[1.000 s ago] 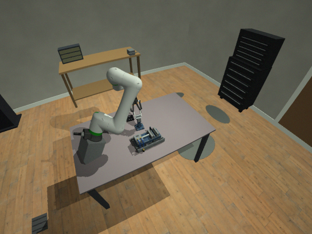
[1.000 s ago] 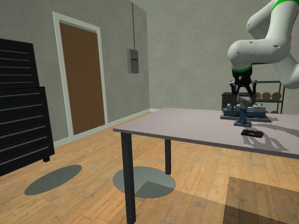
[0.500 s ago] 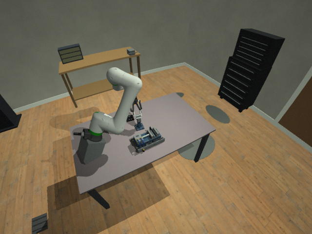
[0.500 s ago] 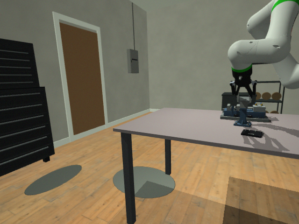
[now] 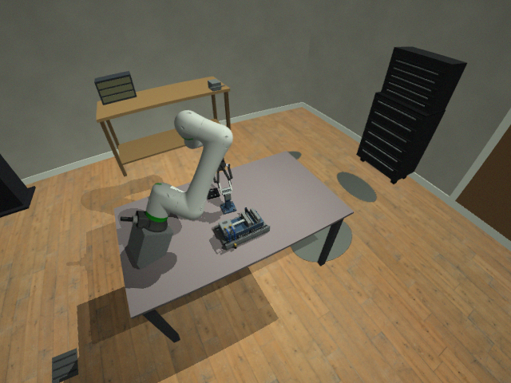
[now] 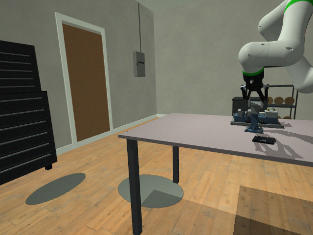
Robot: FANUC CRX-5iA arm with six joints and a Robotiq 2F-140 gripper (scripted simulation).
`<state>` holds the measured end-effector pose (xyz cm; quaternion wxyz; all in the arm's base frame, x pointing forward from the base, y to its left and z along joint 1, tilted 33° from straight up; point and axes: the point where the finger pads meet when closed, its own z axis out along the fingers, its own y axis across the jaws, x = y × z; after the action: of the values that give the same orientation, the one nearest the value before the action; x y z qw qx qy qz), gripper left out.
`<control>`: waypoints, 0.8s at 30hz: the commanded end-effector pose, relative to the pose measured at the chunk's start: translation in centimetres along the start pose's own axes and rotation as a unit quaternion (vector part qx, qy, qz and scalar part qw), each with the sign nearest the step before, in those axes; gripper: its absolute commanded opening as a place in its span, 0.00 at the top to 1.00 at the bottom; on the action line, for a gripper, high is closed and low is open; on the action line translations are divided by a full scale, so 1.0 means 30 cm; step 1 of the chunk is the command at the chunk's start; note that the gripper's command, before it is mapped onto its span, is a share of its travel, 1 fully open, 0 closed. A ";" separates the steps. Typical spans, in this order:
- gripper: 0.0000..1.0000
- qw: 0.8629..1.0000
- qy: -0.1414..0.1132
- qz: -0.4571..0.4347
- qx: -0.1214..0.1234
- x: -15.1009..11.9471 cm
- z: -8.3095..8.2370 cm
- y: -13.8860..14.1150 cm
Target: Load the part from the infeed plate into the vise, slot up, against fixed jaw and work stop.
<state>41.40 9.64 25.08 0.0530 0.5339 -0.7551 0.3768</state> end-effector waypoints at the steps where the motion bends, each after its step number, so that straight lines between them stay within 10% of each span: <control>1: 1.00 1.000 0.000 0.000 0.000 0.000 -0.001 0.000; 12: 1.00 1.000 0.000 0.000 0.000 0.000 -0.001 0.000; 13: 0.49 1.000 0.000 0.000 0.000 0.000 -0.001 0.000; 24: 0.49 1.000 0.000 0.000 0.000 0.000 -0.001 0.000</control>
<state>41.40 9.64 25.08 0.0530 0.5339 -0.7551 0.3768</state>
